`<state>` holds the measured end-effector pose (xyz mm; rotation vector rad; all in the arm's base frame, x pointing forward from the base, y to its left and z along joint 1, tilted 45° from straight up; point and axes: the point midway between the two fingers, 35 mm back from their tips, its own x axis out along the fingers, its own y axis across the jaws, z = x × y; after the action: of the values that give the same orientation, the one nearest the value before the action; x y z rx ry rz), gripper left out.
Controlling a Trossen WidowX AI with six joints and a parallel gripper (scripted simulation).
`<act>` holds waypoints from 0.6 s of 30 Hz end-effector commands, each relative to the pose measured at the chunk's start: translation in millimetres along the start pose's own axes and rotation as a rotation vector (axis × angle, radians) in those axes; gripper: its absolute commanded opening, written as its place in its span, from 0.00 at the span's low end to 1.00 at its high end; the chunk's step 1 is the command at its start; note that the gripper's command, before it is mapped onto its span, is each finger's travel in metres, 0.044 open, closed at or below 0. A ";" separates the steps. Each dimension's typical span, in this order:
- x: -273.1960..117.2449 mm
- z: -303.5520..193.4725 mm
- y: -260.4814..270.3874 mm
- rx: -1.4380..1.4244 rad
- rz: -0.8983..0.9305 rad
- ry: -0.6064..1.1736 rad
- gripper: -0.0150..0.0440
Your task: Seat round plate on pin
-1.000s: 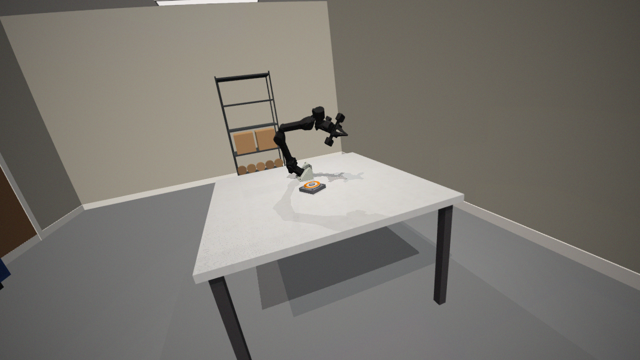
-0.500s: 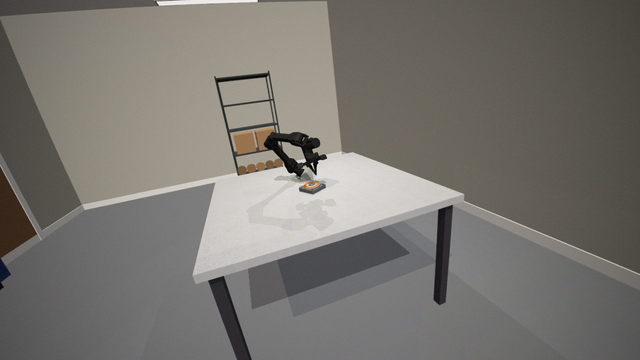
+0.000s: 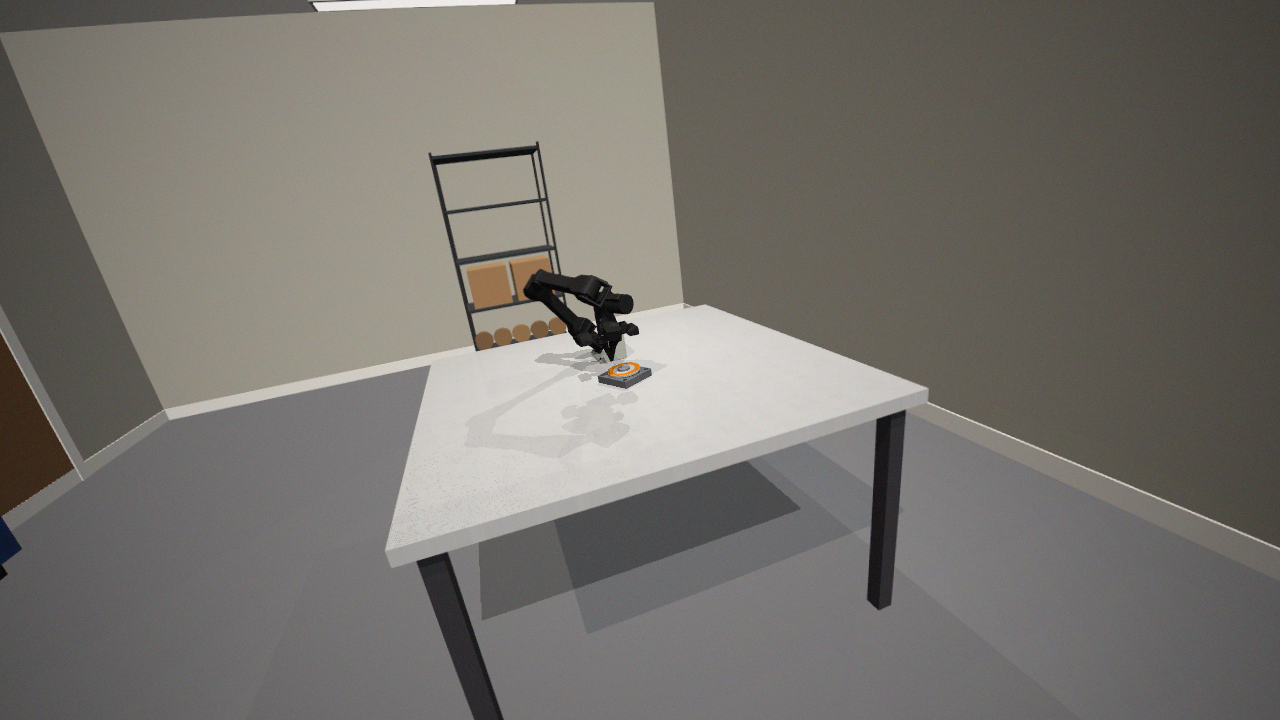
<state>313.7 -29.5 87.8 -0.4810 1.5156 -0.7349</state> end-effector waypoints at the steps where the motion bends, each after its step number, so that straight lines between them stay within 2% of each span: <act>1: 15.9 -1.6 -1.9 -0.006 -0.007 0.008 0.25; 7: 39.8 -3.1 -2.9 -0.005 -0.008 0.008 0.25; 18: 40.4 -11.1 -6.9 -0.006 -0.009 0.009 0.25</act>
<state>302.0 -59.2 61.7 -0.4852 1.5270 -0.7417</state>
